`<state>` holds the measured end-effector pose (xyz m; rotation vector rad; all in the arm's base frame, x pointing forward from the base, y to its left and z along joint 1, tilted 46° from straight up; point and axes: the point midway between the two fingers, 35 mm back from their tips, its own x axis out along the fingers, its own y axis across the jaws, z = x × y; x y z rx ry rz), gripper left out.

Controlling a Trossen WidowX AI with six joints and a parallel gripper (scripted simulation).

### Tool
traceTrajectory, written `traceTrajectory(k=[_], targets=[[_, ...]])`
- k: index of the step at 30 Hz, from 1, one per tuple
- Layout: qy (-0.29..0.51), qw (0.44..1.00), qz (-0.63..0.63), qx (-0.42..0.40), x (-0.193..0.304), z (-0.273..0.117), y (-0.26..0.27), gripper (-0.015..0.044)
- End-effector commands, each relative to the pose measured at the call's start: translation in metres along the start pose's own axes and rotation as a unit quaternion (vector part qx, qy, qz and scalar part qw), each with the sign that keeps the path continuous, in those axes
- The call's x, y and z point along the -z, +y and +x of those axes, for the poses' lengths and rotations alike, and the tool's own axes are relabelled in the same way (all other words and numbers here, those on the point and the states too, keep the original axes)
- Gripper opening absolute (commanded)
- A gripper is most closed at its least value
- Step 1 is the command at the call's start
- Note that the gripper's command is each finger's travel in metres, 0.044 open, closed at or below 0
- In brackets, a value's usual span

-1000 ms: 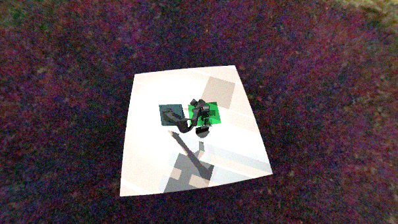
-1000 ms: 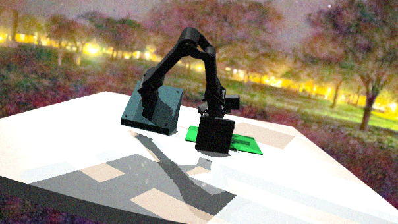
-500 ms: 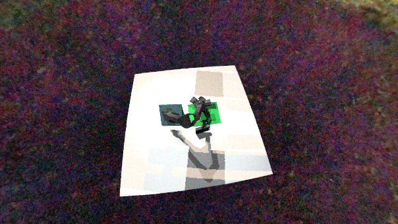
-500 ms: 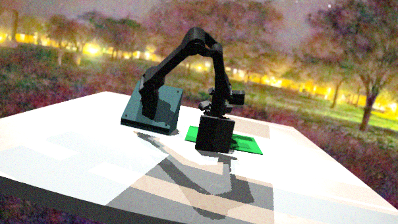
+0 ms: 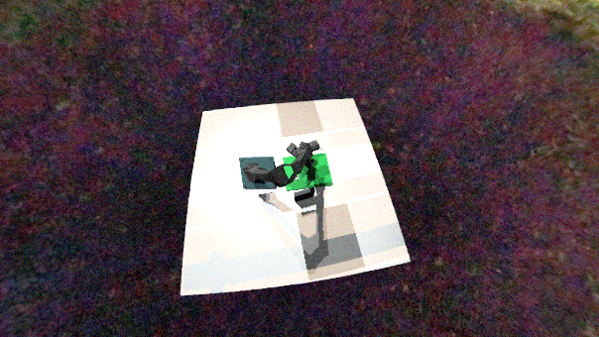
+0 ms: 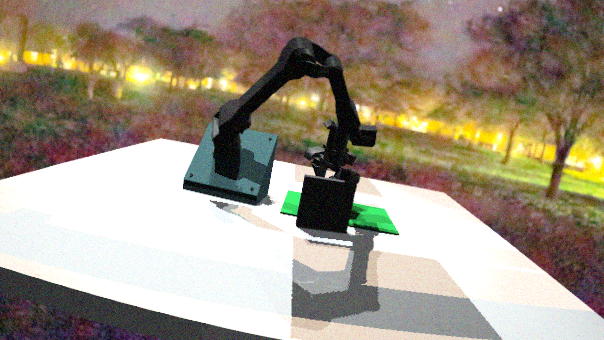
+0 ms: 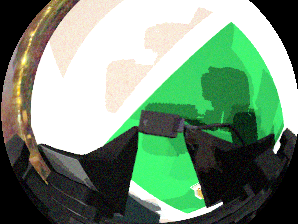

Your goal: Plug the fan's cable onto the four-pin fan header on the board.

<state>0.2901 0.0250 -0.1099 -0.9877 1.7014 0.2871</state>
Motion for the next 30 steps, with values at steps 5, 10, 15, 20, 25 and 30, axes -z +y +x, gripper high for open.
traceTrajectory(k=[5, 10, 15, 20, 25, 30], targets=[[0.044, 0.998, 0.002, 0.045, -0.002, -0.019, -0.004, 0.0205], [0.066, 0.995, 0.000, 0.074, -0.003, -0.031, -0.005, 0.0205], [0.085, 0.991, -0.002, 0.105, -0.005, -0.045, -0.007, 0.0205], [0.085, 0.991, -0.004, 0.102, -0.004, -0.045, -0.005, 0.0205], [0.082, 0.991, 0.024, 0.107, -0.006, -0.048, -0.004, 0.0336], [0.059, 0.966, 0.222, 0.122, -0.013, -0.067, 0.010, 0.0440]])
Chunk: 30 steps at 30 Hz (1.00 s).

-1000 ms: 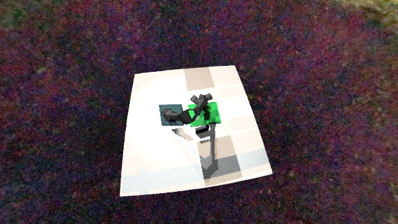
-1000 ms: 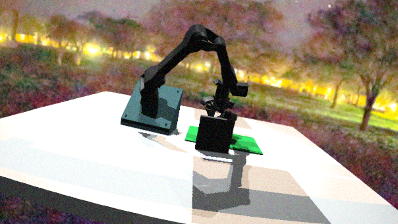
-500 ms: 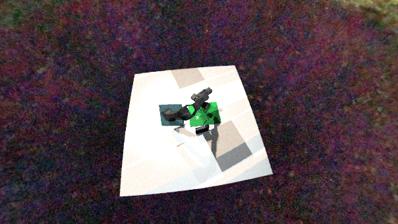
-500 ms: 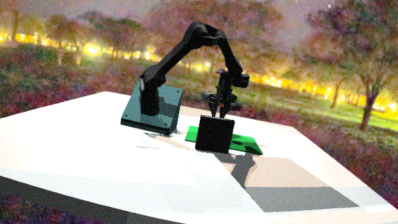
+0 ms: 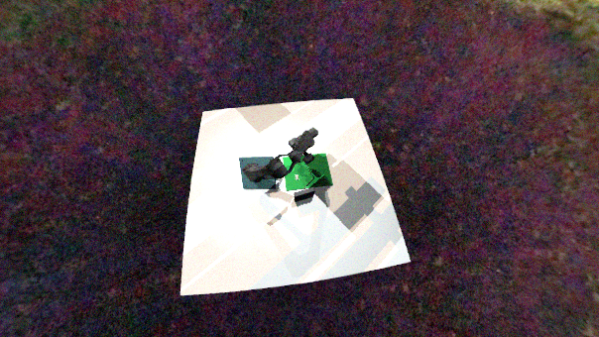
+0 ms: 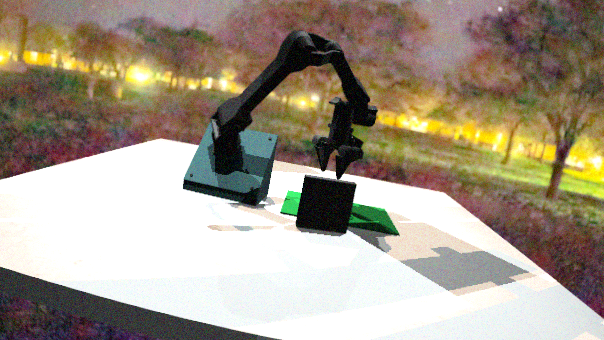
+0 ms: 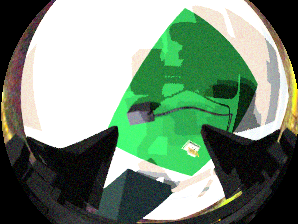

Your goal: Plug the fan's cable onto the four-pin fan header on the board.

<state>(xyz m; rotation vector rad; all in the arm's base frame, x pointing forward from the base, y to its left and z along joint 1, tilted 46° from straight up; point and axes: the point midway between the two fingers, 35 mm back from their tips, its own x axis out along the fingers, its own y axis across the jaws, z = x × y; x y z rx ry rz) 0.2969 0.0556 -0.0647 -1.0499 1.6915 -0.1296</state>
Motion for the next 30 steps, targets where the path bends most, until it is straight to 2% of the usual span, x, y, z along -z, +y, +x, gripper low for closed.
traceTrajectory(k=[1, 7, 14, 30], targets=[[-0.003, 0.988, 0.156, -0.001, -0.002, -0.020, 0.008, 0.0440], [-0.003, 0.918, 0.397, 0.002, -0.001, -0.049, 0.021, 0.0440], [-0.006, 0.782, 0.624, 0.009, 0.005, -0.079, 0.035, 0.0440], [-0.006, 0.777, 0.629, 0.009, 0.005, -0.080, 0.035, 0.0440]])
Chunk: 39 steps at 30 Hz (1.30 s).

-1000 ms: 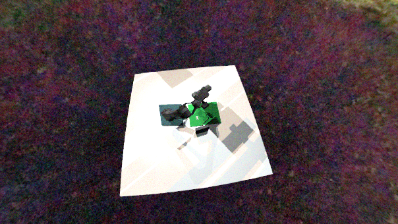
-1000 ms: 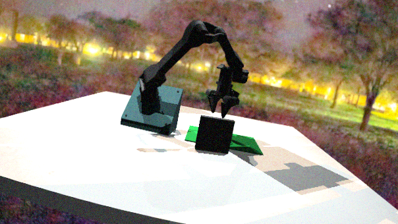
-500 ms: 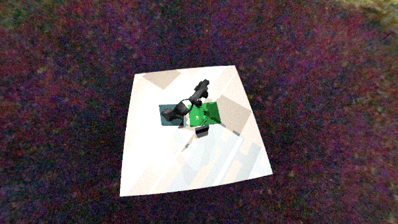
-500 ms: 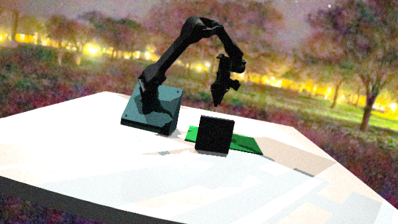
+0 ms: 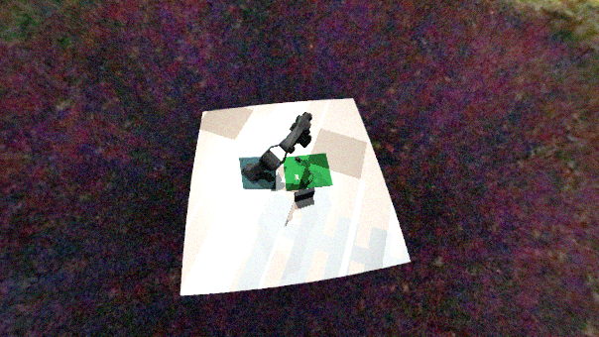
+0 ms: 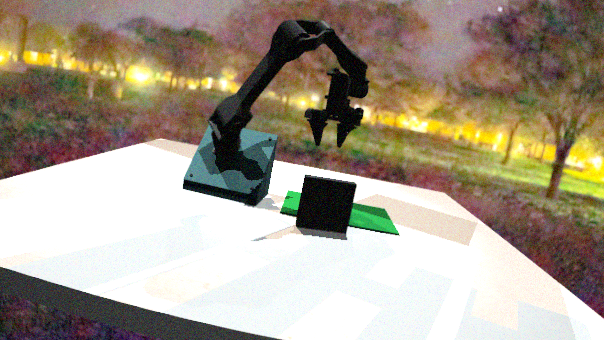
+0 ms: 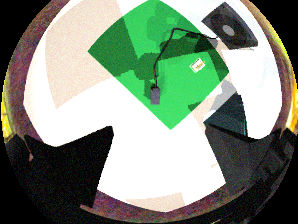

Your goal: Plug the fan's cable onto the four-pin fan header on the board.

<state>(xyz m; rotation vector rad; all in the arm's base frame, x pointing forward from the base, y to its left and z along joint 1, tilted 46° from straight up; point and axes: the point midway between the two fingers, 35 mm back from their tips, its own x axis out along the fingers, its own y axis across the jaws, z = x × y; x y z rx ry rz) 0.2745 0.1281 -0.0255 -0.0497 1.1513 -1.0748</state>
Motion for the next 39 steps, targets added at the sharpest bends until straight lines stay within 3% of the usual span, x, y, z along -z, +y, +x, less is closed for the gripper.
traceTrajectory(k=[1, 5, 11, 39], targets=[[0.004, 1.000, 0.017, 0.001, 0.000, -0.002, 0.000, 0.0440], [0.004, 1.000, 0.017, 0.000, -0.001, 0.024, 0.003, 0.0440], [0.002, 1.000, 0.017, 0.002, 0.000, 0.097, -0.001, 0.0440], [0.002, 1.000, 0.017, 0.002, 0.000, 0.134, -0.001, 0.0440]])
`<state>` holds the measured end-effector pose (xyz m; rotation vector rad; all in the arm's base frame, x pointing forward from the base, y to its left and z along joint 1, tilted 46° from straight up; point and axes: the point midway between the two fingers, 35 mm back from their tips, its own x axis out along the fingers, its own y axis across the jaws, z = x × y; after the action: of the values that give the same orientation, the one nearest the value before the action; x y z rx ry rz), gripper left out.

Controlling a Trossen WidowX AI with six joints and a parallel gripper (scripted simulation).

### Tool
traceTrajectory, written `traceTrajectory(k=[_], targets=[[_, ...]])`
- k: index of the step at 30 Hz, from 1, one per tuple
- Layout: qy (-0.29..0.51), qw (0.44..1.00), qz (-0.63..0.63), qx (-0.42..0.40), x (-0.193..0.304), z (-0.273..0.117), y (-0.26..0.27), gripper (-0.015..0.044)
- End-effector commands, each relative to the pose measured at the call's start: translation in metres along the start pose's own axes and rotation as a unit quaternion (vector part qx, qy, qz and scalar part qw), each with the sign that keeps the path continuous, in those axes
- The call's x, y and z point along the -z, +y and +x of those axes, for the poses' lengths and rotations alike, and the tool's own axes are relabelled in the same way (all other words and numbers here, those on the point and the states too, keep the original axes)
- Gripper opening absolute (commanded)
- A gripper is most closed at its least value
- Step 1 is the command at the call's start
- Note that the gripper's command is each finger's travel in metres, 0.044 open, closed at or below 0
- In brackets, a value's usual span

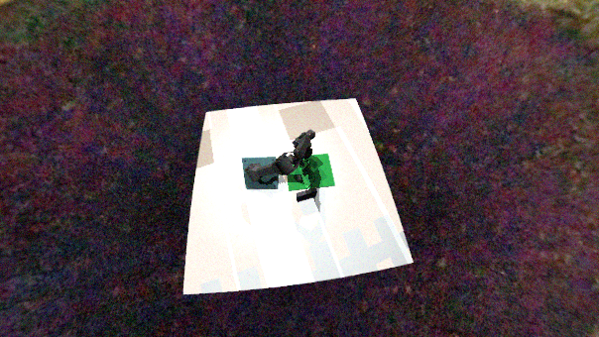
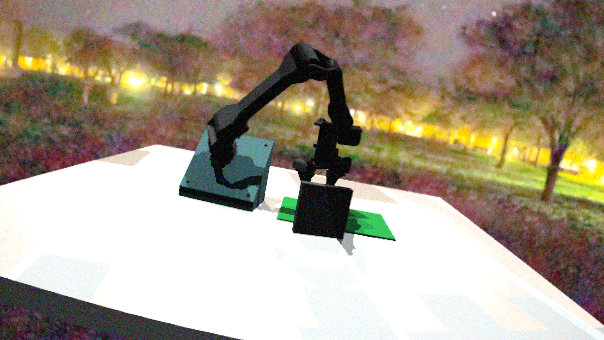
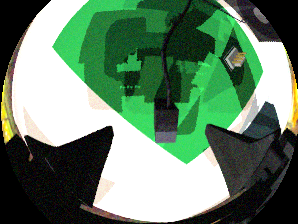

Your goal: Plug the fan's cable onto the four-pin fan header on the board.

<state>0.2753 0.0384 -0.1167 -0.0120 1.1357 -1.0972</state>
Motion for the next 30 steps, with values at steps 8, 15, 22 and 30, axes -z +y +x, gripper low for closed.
traceTrajectory(k=[8, 15, 22, 30], targets=[[-0.003, 1.000, -0.003, 0.004, 0.000, 0.019, -0.003, 0.0440], [0.000, 1.000, 0.000, 0.002, 0.000, 0.019, -0.002, 0.0387], [0.000, 1.000, 0.000, 0.002, 0.000, 0.019, -0.002, 0.0204], [0.000, 1.000, 0.000, 0.002, 0.000, 0.019, -0.002, 0.0000]])
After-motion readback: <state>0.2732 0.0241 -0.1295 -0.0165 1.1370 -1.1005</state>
